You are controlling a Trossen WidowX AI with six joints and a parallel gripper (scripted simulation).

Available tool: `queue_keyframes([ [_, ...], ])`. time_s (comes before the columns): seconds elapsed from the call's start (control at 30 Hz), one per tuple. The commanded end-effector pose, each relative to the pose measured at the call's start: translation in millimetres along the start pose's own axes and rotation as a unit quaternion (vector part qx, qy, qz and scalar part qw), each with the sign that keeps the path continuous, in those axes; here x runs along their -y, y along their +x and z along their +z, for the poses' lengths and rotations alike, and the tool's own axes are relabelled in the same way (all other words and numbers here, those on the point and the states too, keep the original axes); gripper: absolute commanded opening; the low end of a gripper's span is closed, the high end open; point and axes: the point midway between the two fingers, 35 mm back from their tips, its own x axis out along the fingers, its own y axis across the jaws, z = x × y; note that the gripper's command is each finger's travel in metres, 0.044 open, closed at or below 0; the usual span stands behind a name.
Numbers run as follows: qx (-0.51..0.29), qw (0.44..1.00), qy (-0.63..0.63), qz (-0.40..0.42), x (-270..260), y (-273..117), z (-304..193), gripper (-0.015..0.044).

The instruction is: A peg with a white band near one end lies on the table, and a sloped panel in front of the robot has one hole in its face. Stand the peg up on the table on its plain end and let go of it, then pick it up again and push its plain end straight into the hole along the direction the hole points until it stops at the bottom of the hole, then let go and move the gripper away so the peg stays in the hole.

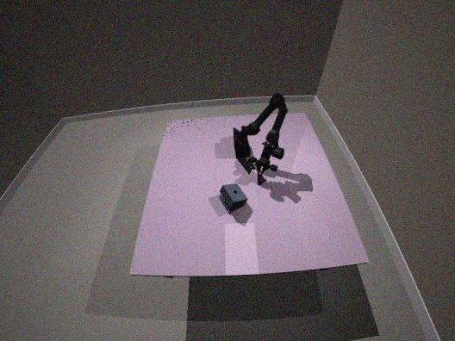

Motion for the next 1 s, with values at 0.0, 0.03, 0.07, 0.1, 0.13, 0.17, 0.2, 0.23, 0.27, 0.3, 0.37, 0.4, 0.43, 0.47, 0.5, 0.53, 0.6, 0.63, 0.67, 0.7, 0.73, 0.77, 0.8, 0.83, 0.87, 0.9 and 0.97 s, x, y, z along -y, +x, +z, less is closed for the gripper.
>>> queue_keyframes([
  [0.0, 0.016, 1.0, 0.002, -0.002, 3, -2, -2, 0.0051],
  [0.03, 0.02, 1.0, 0.002, -0.002, 3, -3, -3, 0.0051],
  [0.07, 0.025, 1.0, 0.002, -0.002, 3, -3, -3, 0.0051],
  [0.1, 0.029, 1.0, 0.002, -0.002, 3, -4, -3, 0.0051],
  [0.13, 0.033, 0.999, 0.002, -0.002, 3, -4, -4, 0.0051],
  [0.17, 0.038, 0.999, 0.002, -0.002, 3, -5, -4, 0.0051],
  [0.2, 0.042, 0.999, 0.002, -0.002, 3, -5, -4, 0.0051],
  [0.23, 0.046, 0.999, 0.002, -0.002, 3, -6, -5, 0.0051],
  [0.27, 0.05, 0.999, 0.002, -0.002, 3, -7, -5, 0.0051],
  [0.3, 0.055, 0.998, 0.002, -0.002, 3, -7, -6, 0.0051],
  [0.37, 0.063, 0.998, 0.002, -0.002, 3, -8, -6, 0.0051],
  [0.4, 0.068, 0.998, 0.002, -0.002, 3, -9, -7, 0.0051],
  [0.43, 0.072, 0.997, 0.002, -0.002, 3, -9, -7, 0.0051],
  [0.47, 0.076, 0.997, 0.002, -0.002, 3, -10, -8, 0.0051],
  [0.5, 0.081, 0.997, 0.002, -0.002, 3, -10, -8, 0.0051],
  [0.53, 0.085, 0.996, 0.002, -0.002, 3, -11, -8, 0.0051],
  [0.6, 0.093, 0.996, 0.002, -0.002, 3, -12, -9, 0.0051],
  [0.63, 0.098, 0.995, 0.002, -0.003, 3, -13, -10, 0.0051],
  [0.67, 0.102, 0.995, 0.002, -0.003, 3, -13, -10, 0.0051],
  [0.7, 0.106, 0.994, 0.002, -0.003, 3, -14, -11, 0.0051],
  [0.73, 0.111, 0.994, 0.002, -0.003, 3, -14, -11, 0.0051],
  [0.77, 0.115, 0.993, 0.002, -0.003, 3, -15, -12, 0.0051],
  [0.8, 0.119, 0.993, 0.002, -0.003, 3, -15, -12, 0.0051],
  [0.83, 0.123, 0.992, 0.003, -0.003, 3, -16, -12, 0.0051],
  [0.87, 0.128, 0.992, 0.003, -0.003, 3, -16, -13, 0.0051],
  [0.9, 0.132, 0.991, 0.003, -0.003, 3, -17, -13, 0.0051],
  [0.97, 0.14, 0.99, 0.003, -0.003, 3, -18, -14, 0.0051],
])
